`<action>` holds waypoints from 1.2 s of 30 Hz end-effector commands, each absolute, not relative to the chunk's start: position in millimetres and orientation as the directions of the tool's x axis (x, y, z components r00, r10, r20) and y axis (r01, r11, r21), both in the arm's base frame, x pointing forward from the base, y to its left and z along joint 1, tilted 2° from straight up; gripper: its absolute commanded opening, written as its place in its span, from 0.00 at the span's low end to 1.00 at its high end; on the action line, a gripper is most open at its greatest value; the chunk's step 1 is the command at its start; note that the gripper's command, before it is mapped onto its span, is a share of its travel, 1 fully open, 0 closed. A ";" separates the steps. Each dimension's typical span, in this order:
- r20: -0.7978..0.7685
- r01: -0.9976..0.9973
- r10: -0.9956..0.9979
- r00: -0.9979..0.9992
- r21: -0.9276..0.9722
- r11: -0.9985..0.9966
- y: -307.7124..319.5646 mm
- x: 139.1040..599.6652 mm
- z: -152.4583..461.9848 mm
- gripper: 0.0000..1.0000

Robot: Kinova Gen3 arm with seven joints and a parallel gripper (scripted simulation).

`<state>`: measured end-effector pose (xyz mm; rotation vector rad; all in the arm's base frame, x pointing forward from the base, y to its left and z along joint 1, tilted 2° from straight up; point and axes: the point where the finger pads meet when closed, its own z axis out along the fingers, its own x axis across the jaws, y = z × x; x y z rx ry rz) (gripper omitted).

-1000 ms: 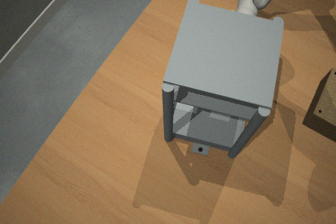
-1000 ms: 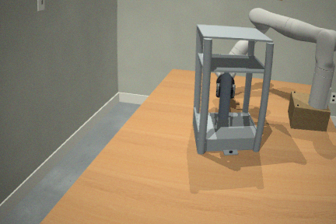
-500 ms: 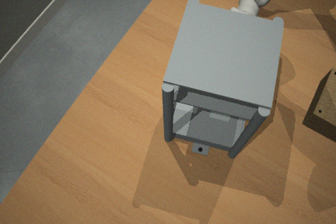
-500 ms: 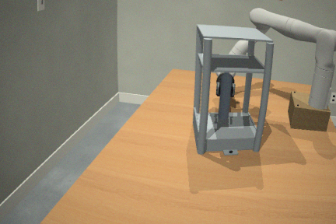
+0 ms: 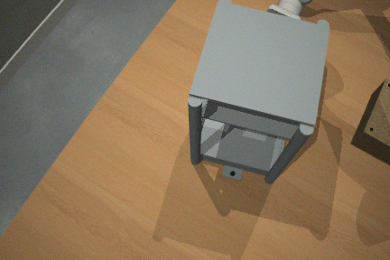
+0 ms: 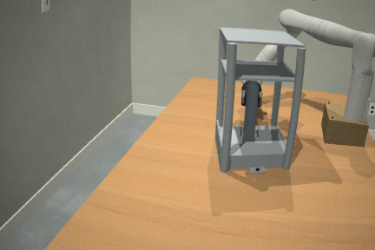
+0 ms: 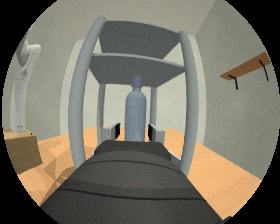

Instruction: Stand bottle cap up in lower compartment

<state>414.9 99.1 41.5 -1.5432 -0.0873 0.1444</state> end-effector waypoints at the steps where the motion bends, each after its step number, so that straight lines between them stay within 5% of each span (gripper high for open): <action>1: -0.033 -0.036 0.146 0.989 -0.999 0.021 96.6 415.9 42.1 1.00; 36: -0.033 -0.036 0.146 0.989 -0.999 0.021 77.4 418.8 41.5 1.00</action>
